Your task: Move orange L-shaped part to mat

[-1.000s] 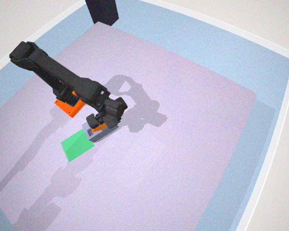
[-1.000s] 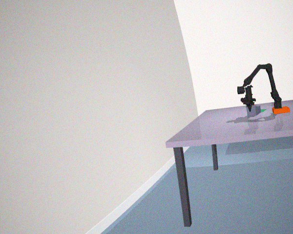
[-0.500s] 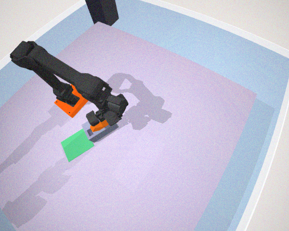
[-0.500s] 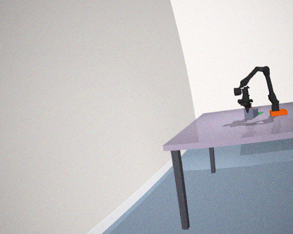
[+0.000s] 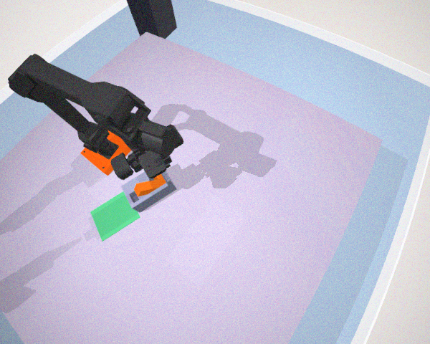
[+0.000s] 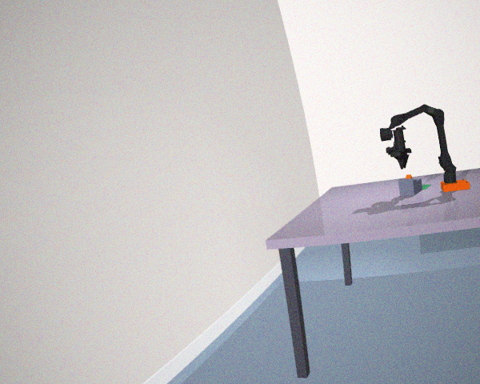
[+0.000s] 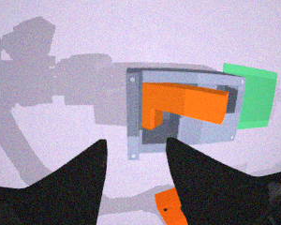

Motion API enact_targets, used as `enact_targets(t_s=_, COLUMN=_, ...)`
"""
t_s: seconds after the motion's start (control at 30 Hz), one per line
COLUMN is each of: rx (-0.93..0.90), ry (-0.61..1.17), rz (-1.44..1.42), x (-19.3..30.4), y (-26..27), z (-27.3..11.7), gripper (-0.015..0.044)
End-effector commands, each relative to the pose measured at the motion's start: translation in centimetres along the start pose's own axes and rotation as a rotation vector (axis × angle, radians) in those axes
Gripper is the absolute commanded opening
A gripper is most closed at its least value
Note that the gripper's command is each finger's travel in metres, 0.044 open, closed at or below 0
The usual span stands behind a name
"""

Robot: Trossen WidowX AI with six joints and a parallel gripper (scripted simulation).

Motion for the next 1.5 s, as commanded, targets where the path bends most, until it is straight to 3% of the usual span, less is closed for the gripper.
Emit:
enact_targets(t_s=0.0, rx=0.000, ry=0.000, rz=0.000, x=0.0, y=0.0, z=0.1, gripper=0.0180)
enact_targets(t_s=0.63, rx=0.000, ry=0.000, rz=0.000, x=0.0, y=0.0, z=0.1, gripper=0.0180)
enact_targets(t_s=0.7, rx=0.000, ry=0.000, rz=-0.041, x=-0.1, y=-0.2, z=0.1, gripper=0.0233)
enact_targets(t_s=0.77, rx=0.002, ry=0.000, rz=-0.133, x=-0.3, y=-0.6, z=0.0, gripper=0.0280)
enact_targets(t_s=1.33, rx=0.009, ry=0.020, rz=-1.520, x=-2.6, y=-7.1, z=-0.2, gripper=0.0280)
enact_targets(t_s=1.47, rx=0.009, ry=0.021, rz=-1.576, x=-2.7, y=-7.4, z=-0.2, gripper=0.0280)
Point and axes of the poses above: the point midway between the two fingers, 35 mm back from their tips, its own z axis out along the fingers, its own y axis across the jaws, x = y × z, the point moved 10 cm from there along -z, back along the fingers, and after that the axes turned 12 degrees about z, right-handed, at the moved point
